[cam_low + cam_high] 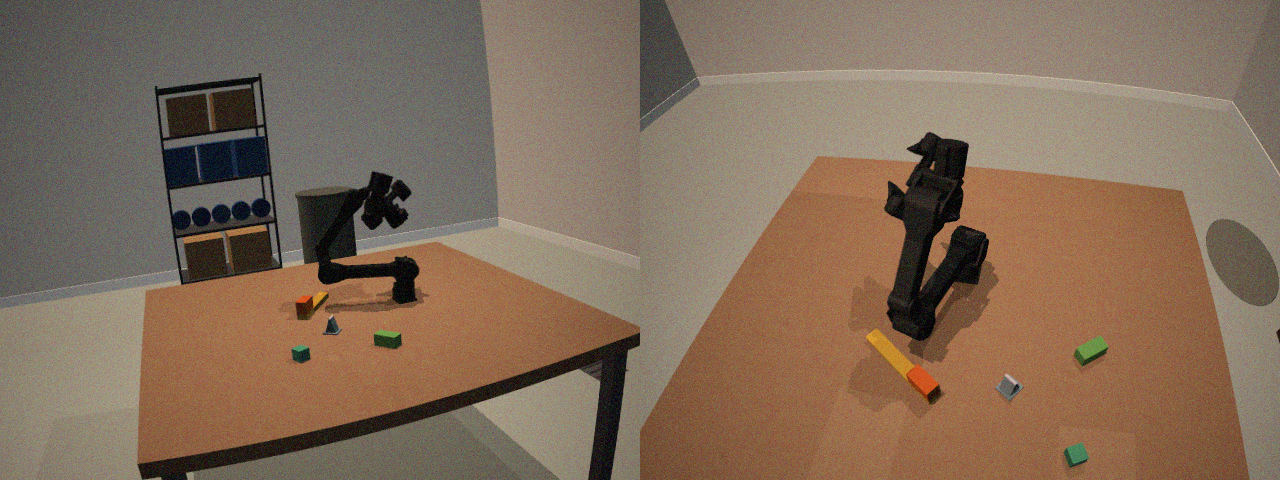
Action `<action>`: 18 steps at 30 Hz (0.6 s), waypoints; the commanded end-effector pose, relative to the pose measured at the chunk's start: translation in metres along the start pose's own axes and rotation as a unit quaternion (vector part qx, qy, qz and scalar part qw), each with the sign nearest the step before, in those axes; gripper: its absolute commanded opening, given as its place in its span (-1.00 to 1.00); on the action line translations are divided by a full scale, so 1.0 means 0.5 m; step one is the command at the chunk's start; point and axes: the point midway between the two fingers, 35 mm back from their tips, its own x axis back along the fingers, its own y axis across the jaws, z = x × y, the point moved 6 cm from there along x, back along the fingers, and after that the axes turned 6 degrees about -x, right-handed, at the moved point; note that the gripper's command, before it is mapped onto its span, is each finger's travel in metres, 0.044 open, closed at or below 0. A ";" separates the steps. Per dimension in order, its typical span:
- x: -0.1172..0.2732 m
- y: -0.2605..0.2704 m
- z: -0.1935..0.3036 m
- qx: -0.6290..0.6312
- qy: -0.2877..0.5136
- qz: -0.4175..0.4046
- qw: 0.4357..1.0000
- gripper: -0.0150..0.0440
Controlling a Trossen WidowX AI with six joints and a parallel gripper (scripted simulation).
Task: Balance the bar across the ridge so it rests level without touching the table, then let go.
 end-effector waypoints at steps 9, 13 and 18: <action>-0.016 0.037 -0.010 -0.022 -0.053 -0.048 0.997 0.58; -0.022 0.058 -0.017 -0.033 -0.080 -0.073 0.994 0.58; -0.027 0.083 -0.028 -0.048 -0.115 -0.103 0.987 0.58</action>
